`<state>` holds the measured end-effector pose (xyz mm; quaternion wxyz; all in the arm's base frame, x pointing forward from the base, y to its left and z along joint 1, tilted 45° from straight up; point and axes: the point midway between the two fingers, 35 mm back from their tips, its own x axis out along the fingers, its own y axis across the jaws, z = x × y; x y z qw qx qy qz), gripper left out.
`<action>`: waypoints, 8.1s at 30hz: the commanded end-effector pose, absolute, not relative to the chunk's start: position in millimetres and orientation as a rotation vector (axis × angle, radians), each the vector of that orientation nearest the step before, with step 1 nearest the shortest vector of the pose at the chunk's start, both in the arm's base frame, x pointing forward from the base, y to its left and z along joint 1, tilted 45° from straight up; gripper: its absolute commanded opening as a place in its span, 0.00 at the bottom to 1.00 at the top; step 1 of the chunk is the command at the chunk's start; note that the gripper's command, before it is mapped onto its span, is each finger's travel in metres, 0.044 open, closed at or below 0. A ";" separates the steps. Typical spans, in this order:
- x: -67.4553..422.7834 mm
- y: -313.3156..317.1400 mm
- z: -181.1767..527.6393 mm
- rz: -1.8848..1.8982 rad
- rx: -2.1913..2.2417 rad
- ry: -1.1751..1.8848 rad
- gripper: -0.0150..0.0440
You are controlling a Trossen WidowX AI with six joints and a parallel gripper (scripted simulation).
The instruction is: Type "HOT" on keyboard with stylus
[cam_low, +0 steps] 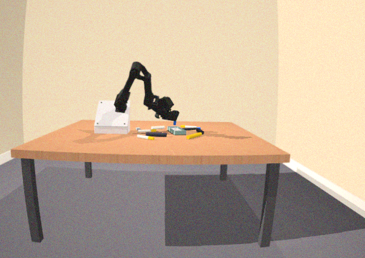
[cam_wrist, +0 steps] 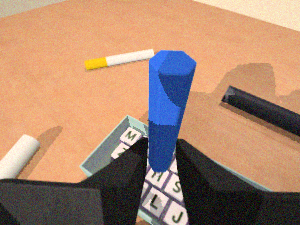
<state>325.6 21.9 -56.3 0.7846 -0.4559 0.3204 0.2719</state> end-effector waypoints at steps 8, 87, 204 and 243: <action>325.6 21.2 -57.8 0.590 -0.985 0.690 0.39; 338.1 48.7 -73.7 0.589 -0.984 0.686 0.39; 360.0 -56.0 32.0 0.586 -0.992 0.686 0.39; 356.9 -33.6 54.3 0.586 -0.991 0.685 0.39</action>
